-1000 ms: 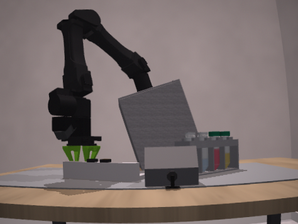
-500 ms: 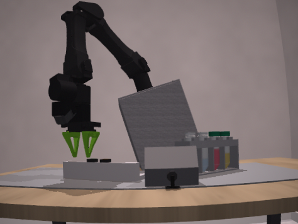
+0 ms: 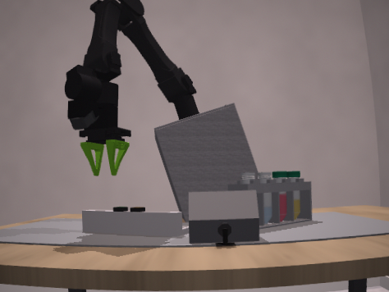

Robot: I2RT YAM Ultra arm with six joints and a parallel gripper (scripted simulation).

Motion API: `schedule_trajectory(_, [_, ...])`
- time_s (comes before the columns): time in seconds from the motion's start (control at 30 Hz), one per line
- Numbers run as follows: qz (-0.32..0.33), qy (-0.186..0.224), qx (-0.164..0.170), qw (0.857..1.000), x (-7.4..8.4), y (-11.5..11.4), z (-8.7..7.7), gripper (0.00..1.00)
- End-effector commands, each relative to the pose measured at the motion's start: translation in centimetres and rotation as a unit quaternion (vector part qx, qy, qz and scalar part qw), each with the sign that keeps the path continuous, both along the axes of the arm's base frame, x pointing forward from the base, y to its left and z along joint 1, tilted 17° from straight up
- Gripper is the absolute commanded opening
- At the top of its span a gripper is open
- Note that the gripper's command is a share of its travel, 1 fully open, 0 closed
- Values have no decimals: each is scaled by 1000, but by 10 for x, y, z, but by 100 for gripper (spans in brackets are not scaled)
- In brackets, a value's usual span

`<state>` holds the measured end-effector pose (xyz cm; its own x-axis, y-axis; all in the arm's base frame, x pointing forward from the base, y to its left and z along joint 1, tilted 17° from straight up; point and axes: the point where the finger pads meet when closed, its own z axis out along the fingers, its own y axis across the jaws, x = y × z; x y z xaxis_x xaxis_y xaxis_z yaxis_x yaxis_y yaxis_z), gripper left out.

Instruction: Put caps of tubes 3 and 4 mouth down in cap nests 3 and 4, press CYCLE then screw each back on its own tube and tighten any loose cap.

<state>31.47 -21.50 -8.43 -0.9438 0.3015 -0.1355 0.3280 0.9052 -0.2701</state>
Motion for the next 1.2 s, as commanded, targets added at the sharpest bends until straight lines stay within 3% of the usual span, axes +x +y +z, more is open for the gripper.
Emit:
schedule_trajectory(0.0, [2,-3,-1,1000,2,7,22,47])
schedule_trajectory(0.1, [2,-3,-1,1000,2,11,34,47])
schedule_trajectory(1.17, [2,-3,-1,1000,2,11,34,47])
